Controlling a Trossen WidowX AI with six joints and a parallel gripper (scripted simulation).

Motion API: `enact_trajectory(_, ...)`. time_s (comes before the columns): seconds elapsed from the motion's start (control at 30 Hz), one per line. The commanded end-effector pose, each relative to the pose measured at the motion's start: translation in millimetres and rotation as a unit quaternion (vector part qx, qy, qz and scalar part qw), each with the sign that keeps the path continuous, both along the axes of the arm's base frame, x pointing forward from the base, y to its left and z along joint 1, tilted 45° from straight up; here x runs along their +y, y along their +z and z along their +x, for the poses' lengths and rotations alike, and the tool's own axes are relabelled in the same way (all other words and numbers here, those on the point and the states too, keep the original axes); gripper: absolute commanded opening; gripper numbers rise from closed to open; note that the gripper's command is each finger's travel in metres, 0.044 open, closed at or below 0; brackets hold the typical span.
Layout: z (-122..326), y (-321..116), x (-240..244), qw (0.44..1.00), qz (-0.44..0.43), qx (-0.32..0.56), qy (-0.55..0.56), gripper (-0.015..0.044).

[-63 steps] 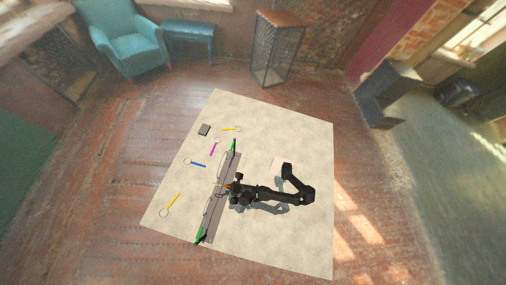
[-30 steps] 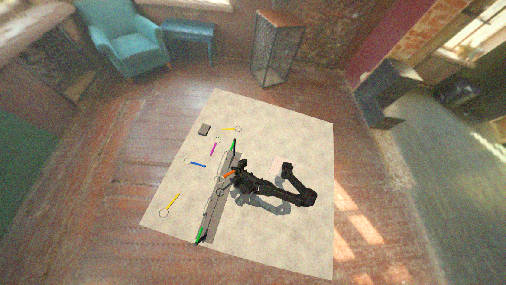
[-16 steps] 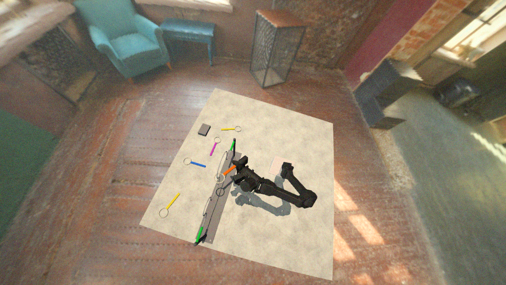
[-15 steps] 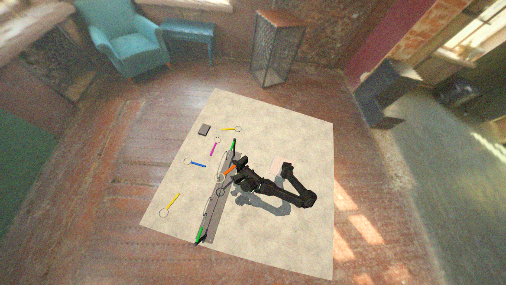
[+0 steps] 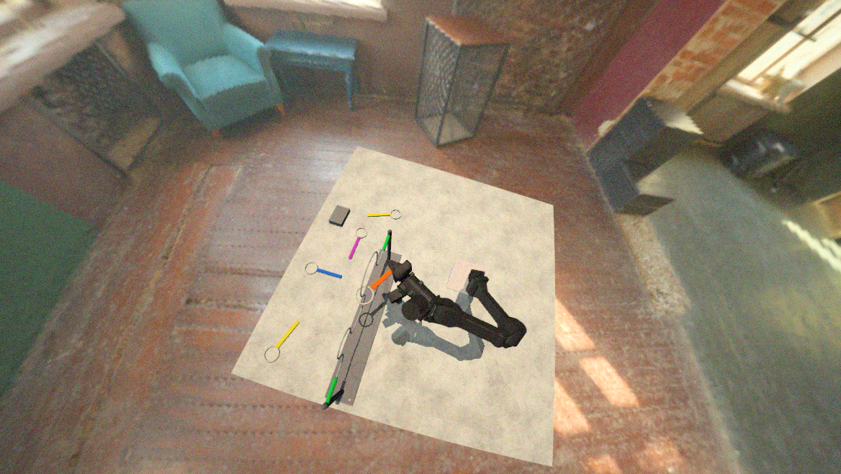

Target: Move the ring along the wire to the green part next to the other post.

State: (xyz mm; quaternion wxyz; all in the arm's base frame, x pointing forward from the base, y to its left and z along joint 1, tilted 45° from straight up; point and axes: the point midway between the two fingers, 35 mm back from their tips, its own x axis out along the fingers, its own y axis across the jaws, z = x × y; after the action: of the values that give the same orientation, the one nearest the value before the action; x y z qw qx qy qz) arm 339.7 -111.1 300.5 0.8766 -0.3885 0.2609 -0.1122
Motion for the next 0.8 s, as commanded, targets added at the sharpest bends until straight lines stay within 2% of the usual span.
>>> enact_trajectory(0.0, -1, 12, -8, 0.999, -0.037, 0.001, -0.005, -0.0150)
enact_trajectory(0.37, -4, 38, -22, 0.993, -0.117, 0.011, -0.008, -0.0150)
enact_trajectory(0.77, -5, 49, -26, 0.993, -0.120, 0.012, -0.008, -0.0150)
